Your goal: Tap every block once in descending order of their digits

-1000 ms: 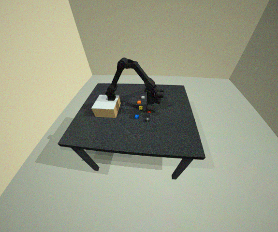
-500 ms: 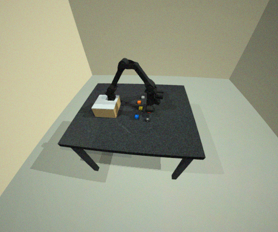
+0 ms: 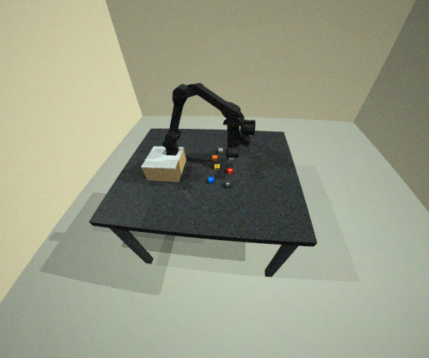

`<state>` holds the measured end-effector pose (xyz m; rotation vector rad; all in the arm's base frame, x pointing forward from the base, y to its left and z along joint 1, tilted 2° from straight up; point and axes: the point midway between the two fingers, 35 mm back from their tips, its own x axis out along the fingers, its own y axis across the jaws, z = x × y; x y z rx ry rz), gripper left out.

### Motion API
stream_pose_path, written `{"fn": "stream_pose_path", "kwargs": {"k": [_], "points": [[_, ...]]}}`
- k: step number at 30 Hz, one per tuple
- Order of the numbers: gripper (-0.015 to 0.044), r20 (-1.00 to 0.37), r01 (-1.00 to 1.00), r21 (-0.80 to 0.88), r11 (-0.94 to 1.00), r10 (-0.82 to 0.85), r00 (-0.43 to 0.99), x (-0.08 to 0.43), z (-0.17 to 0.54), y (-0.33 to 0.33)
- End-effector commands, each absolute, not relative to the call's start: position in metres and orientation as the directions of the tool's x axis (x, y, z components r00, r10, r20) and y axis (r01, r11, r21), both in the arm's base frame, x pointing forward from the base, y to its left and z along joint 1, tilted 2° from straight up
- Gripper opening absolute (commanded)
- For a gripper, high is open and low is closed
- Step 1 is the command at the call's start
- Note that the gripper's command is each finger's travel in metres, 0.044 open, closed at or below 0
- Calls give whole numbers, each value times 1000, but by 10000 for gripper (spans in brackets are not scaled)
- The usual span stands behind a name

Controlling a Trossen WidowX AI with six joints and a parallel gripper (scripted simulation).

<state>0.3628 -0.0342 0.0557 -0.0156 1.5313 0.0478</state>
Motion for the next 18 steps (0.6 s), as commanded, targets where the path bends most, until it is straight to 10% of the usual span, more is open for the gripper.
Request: {"fn": "stream_pose_path", "kwargs": {"k": [1, 18], "points": [[20, -999, -44, 21, 999, 22, 24, 357, 60, -31], [20, -999, -61, 32, 998, 32, 8, 249, 30, 80]]}}
